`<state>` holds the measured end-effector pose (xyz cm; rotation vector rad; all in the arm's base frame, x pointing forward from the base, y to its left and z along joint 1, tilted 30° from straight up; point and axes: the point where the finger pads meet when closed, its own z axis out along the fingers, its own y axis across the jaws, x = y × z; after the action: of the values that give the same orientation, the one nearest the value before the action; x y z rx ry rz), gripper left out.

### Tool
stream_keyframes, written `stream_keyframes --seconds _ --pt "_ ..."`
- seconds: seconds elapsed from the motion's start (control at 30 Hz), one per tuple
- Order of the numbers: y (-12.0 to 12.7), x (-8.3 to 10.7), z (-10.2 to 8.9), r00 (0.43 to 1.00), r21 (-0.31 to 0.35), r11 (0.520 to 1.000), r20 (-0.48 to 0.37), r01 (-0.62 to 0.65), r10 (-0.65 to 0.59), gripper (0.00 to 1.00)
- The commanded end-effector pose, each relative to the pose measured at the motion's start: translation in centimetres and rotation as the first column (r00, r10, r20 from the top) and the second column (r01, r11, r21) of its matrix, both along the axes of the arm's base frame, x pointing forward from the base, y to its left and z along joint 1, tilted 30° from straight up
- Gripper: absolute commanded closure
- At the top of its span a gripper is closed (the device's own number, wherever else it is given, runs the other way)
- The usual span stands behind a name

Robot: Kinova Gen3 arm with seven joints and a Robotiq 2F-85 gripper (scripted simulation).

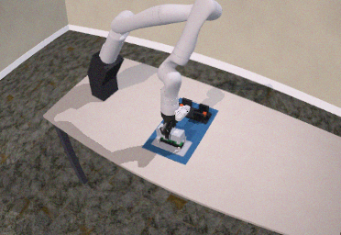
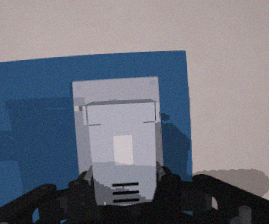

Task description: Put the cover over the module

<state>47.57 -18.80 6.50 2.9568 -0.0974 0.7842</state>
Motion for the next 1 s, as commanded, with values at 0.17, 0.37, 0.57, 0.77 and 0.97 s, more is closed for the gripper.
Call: stream_keyframes --seconds 0.17,0.37,0.57,0.77,0.97 --pt "0.28 0.59 -0.66 1.000 0.000 1.000 0.003 -0.015 0.015 1.00" --pt "0.11 0.49 -0.79 1.000 -0.001 1.000 -0.001 -0.007 0.007 1.00" --pt "0.43 1.02 -1.17 1.000 0.000 1.000 0.003 -0.014 0.014 1.00" --pt "0.48 1.11 -1.24 1.000 0.000 1.000 0.003 -0.015 0.015 1.00" --pt "0.26 0.88 -1.18 1.000 -0.001 1.000 -0.001 -0.006 0.006 1.00"
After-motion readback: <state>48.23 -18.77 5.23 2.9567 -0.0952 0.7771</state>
